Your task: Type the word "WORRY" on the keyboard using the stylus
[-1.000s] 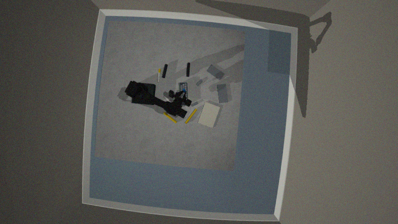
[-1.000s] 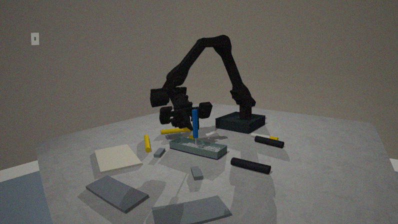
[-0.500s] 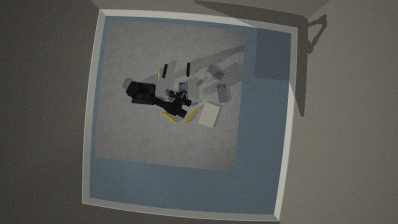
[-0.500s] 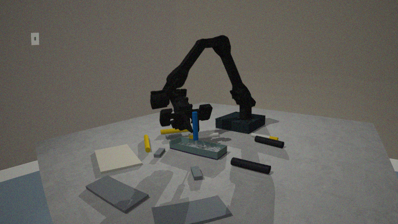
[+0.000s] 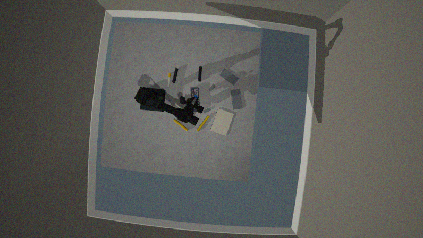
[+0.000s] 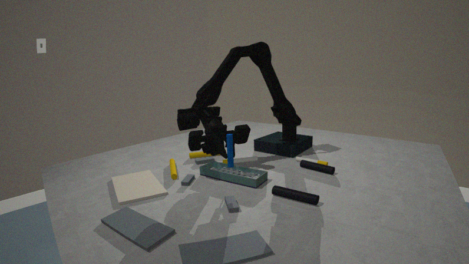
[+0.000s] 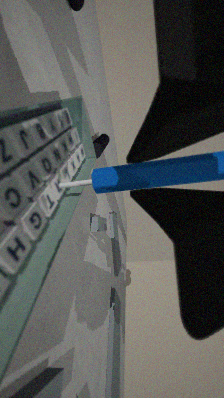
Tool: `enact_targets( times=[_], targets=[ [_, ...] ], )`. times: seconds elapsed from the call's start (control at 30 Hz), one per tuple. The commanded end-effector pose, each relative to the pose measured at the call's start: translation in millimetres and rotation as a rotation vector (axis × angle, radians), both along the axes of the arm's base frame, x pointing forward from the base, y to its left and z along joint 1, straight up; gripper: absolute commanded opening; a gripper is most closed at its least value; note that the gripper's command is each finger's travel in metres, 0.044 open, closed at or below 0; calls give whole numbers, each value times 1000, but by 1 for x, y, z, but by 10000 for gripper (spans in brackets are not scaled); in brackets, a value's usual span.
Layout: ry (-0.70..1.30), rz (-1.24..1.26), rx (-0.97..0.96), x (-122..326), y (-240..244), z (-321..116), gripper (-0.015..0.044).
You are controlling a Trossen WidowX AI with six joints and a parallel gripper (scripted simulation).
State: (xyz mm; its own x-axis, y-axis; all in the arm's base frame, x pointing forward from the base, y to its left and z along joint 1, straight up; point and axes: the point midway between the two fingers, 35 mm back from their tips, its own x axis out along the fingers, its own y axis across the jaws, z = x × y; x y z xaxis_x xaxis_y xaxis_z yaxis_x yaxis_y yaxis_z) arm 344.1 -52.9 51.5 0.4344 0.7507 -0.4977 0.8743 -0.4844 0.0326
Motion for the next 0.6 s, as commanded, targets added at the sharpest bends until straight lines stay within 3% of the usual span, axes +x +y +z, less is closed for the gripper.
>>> enact_targets(
  times=[0.0, 0.57],
  targets=[
    [3, -1, 4, -1, 1, -2, 81],
    [3, -1, 4, -1, 0, 13, 81]
  ],
)
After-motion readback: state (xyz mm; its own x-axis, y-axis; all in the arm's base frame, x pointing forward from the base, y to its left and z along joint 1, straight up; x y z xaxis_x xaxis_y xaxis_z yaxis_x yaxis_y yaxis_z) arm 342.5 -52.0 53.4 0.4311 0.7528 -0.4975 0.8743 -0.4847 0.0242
